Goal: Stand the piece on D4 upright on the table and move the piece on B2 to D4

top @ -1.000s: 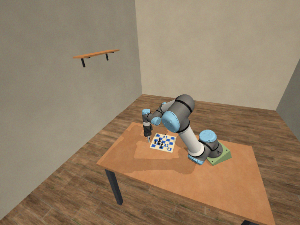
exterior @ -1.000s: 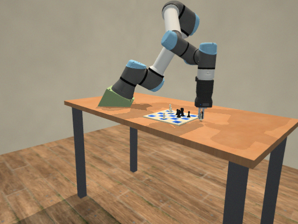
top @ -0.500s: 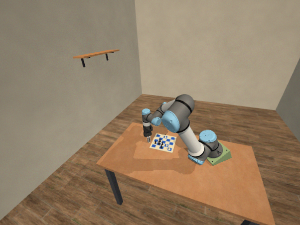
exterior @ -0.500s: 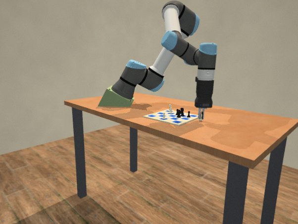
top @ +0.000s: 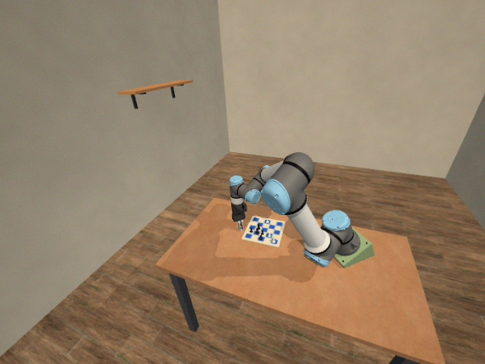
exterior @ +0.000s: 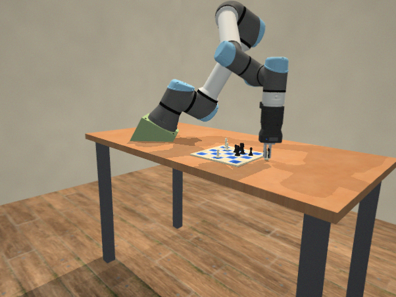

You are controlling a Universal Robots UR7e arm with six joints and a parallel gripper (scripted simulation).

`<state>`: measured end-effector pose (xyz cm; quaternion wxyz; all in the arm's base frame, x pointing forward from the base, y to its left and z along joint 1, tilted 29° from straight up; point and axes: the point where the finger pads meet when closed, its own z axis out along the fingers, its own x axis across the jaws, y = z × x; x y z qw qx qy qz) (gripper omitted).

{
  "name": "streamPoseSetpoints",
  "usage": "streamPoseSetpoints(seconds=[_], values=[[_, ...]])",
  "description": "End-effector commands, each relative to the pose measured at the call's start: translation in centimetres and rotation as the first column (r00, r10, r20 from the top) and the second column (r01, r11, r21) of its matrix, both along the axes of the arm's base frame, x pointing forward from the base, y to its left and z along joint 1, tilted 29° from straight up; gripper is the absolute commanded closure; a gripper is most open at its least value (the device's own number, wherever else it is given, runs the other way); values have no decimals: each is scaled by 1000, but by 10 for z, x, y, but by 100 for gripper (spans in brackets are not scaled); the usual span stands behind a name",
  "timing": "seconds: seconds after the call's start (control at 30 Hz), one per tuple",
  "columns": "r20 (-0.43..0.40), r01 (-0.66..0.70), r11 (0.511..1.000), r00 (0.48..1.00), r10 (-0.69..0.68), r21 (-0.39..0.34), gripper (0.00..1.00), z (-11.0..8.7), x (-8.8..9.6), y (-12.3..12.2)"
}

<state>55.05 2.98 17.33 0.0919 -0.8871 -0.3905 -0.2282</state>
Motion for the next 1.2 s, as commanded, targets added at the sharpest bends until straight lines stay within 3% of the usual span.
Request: streamPoseSetpoints(seconds=[0.0, 1.17], values=[[1, 0, 1000, 1000, 0, 0, 100, 1, 0, 0], [1, 0, 1000, 1000, 0, 0, 100, -3, 1, 1]])
